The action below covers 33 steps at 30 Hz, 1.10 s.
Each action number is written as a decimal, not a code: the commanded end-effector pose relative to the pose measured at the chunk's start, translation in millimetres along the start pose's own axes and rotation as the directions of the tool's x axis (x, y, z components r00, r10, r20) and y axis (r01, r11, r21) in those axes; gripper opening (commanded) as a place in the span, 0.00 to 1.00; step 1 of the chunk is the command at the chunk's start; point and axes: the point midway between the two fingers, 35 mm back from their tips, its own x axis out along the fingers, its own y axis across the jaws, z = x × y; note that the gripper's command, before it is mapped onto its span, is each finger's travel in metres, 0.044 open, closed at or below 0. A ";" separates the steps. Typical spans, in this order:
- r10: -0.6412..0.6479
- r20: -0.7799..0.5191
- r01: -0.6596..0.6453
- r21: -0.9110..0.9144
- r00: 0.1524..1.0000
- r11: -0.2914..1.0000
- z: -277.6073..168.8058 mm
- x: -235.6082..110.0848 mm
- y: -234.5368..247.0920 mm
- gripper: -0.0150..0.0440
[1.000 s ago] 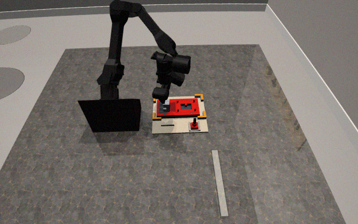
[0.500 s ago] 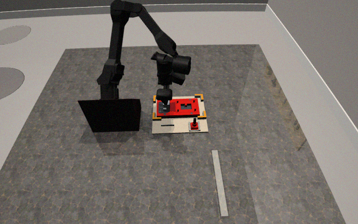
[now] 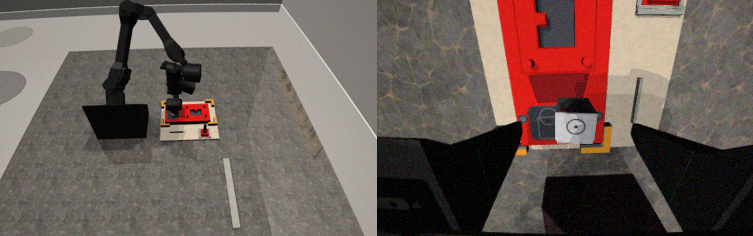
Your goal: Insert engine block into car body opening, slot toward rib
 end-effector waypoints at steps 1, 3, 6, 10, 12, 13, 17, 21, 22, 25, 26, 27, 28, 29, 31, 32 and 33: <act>0.005 -0.005 -0.005 0.008 1.000 1.000 -2.0 7.6 0.0 1.00; 0.005 -0.004 -0.005 0.008 1.000 1.000 -1.9 10.9 0.0 1.00; 0.005 -0.004 -0.005 0.008 1.000 1.000 -1.9 15.7 0.0 1.00; 0.006 -0.004 -0.006 0.008 1.000 1.000 -2.1 22.1 0.2 1.00; 0.006 -0.004 -0.006 0.008 1.000 1.000 -2.2 25.3 0.3 1.00; 0.006 -0.005 -0.006 0.008 1.000 1.000 -2.3 26.8 0.4 1.00; 0.007 -0.005 -0.007 0.008 1.000 1.000 -2.8 33.1 0.7 1.00; 0.009 -0.005 -0.009 0.008 1.000 1.000 -3.5 39.3 1.2 1.00; 0.009 -0.005 -0.009 0.008 1.000 1.000 -3.7 40.8 1.3 1.00; 0.010 -0.005 -0.010 0.008 1.000 1.000 -4.0 43.0 1.5 1.00; 0.010 -0.005 -0.010 0.008 1.000 1.000 -4.0 43.0 1.5 0.96; 0.010 -0.005 -0.010 0.008 1.000 1.000 -4.0 43.0 1.5 0.91; 0.010 -0.005 -0.010 0.008 1.000 1.000 -4.0 43.0 1.5 0.87; 0.010 -0.005 -0.010 0.008 1.000 1.000 -4.0 43.0 1.5 0.82; 0.010 -0.005 -0.010 0.008 1.000 1.000 -4.0 43.0 1.5 0.73; 0.010 -0.005 -0.010 0.008 1.000 1.000 -4.0 43.0 1.5 0.69; 0.010 -0.005 -0.010 0.008 1.000 1.000 -4.0 43.0 1.5 0.64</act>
